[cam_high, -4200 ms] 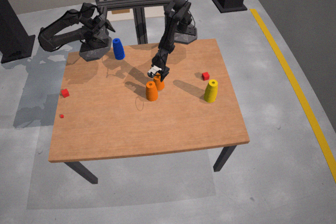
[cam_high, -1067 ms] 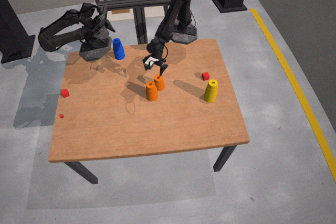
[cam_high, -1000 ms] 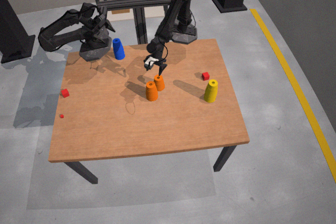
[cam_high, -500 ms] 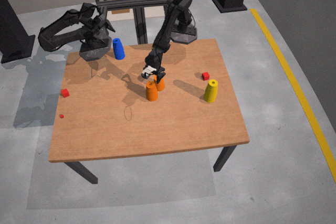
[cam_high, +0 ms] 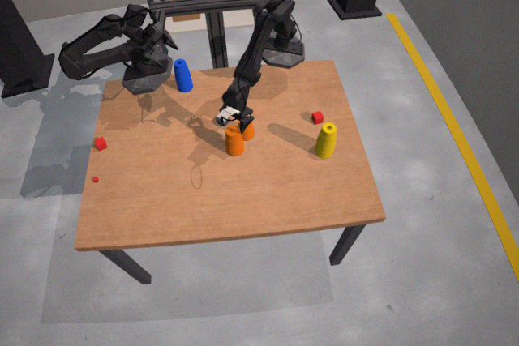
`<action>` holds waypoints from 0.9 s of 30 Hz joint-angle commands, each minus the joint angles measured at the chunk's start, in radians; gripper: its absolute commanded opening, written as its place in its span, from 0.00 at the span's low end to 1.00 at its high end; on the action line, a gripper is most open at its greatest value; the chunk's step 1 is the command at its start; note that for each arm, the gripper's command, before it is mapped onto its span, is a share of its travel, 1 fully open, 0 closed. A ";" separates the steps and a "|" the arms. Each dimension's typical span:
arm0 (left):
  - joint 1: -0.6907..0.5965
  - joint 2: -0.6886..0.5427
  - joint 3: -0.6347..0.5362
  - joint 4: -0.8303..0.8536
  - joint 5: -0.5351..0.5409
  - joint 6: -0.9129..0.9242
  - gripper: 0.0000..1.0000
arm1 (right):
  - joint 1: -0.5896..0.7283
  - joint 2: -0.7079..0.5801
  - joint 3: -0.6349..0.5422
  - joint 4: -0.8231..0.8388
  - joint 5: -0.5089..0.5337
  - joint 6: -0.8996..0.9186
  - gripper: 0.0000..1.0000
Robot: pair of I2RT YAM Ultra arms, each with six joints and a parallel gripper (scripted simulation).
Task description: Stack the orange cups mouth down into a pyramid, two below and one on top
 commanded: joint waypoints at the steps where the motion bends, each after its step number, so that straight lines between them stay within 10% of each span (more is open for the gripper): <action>1: -0.001 0.016 0.030 0.020 0.013 0.013 0.82 | 0.008 -0.007 -0.003 0.002 0.011 0.003 1.00; 27: 0.010 0.119 0.077 0.069 0.016 0.022 0.82 | 0.008 -0.007 -0.003 0.002 0.011 0.003 1.00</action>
